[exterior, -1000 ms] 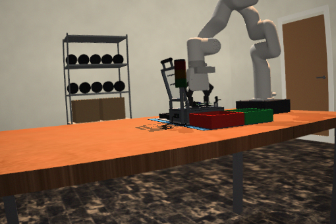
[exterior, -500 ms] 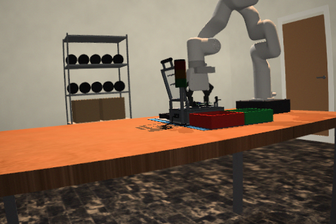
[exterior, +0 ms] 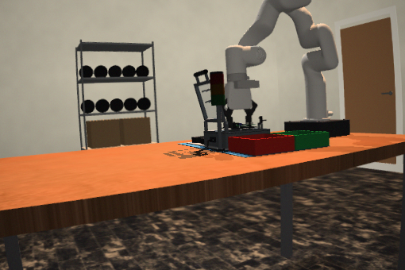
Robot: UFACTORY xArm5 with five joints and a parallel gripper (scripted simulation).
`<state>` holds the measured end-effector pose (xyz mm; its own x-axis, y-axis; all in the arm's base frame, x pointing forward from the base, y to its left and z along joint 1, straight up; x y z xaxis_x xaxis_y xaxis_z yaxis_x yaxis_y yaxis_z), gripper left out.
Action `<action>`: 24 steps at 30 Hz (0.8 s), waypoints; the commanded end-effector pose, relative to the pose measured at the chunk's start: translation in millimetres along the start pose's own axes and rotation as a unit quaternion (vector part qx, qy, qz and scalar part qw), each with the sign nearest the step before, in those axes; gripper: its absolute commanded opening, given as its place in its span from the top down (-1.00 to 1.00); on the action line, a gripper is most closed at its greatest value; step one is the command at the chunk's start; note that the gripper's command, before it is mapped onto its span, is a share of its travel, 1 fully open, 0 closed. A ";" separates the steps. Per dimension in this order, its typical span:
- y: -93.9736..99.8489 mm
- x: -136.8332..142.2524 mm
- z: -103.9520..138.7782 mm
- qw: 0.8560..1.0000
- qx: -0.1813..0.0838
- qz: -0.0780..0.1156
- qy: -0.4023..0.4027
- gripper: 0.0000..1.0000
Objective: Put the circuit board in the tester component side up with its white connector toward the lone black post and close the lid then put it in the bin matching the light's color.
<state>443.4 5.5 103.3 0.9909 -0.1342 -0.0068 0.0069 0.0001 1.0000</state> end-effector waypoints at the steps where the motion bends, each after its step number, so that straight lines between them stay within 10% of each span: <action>1: 1.2 1.8 -0.2 1.000 0.000 0.003 0.000 -0.58; 11: -1.5 1.8 -0.2 1.000 0.000 0.003 0.000 -0.58; 12: -1.5 1.8 -0.2 1.000 0.000 0.003 0.000 -1.00; 24: -1.5 1.8 -0.2 1.000 0.000 0.003 0.000 -1.00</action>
<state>444.4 5.5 100.8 0.9909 -0.1344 -0.0032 0.0032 0.0001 1.0000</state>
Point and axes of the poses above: the point where the finger pads meet when closed, its own y axis back along the fingers, its own x axis across the jaws, z = x × y, the point moved 9 cm from there along y, back along the fingers, and after that the axes turned 2 degrees about -y, right-handed, at the moved point
